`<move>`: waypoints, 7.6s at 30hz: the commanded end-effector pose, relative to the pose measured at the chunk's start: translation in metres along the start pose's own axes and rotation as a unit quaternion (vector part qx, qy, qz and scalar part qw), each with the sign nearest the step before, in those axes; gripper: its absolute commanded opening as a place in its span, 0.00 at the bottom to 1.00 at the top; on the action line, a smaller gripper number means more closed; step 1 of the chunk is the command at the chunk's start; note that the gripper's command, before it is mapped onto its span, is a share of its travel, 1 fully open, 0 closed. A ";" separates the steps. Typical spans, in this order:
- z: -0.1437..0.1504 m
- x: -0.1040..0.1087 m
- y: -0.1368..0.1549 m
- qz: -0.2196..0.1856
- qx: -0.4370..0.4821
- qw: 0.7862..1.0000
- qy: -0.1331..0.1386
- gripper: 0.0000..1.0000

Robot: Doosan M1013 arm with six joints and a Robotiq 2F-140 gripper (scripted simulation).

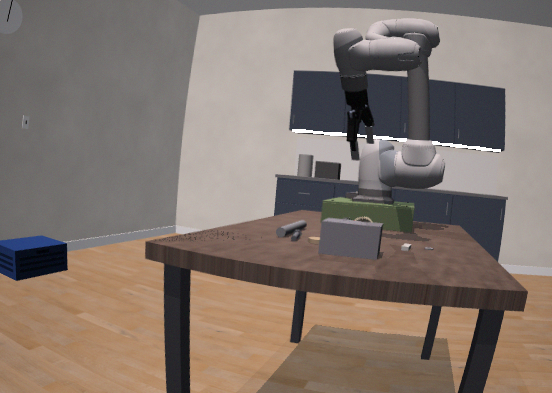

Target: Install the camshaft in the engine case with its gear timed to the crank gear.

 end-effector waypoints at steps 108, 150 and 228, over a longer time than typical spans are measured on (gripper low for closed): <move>-0.246 -0.078 0.015 -0.181 0.305 0.935 0.033 0.21; -0.237 -0.127 0.032 -0.181 0.305 0.935 0.033 0.21; -0.232 -0.119 0.032 -0.181 0.305 0.935 0.033 0.05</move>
Point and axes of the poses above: the point where the finger pads meet when closed, its own x axis back along the fingers, its own z axis across the jaws, y = z × x, the point moved 1 cm from there along x, back along the fingers, and after that the axes turned 4 degrees about x, right-handed, at the moved point
